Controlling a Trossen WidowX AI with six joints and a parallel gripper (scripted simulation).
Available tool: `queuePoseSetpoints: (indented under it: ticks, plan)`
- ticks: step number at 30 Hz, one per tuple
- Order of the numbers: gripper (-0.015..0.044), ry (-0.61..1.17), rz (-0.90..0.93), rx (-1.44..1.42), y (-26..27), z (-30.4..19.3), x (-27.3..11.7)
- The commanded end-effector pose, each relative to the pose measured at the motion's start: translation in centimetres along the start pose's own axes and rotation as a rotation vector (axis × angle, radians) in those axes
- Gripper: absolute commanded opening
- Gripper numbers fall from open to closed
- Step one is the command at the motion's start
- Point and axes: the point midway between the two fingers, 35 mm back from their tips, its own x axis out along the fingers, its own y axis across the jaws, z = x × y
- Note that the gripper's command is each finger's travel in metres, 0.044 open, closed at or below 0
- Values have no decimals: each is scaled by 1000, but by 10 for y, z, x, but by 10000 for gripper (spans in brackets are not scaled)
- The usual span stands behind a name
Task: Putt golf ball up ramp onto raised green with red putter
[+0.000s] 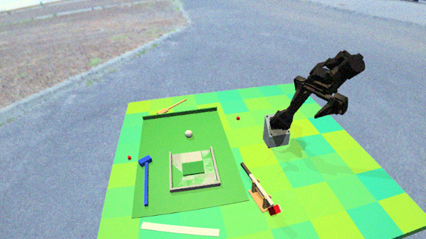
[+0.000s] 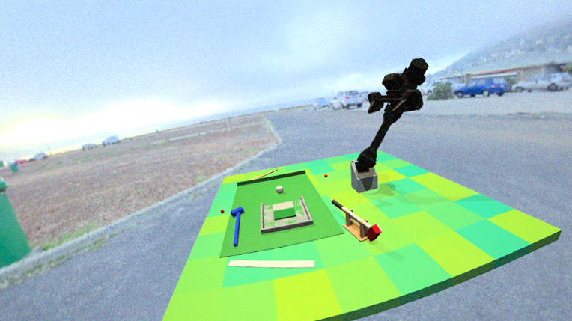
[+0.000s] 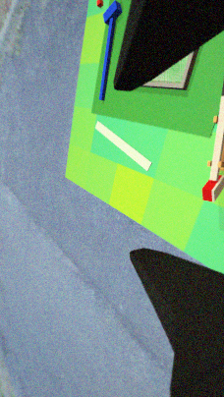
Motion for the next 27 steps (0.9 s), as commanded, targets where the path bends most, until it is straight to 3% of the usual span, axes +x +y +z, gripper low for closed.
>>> queuePoseSetpoints:
  ticks: [1, 13, 21, 27]
  plan:
    - [440, 192, -58, -318, -7, -42, 59]
    - [440, 642, 46, -827, -60, -129, 151]
    - [440, 883, 296, -1008, -109, -185, 183]
    - [440, 958, 545, -1063, -146, -222, 194]
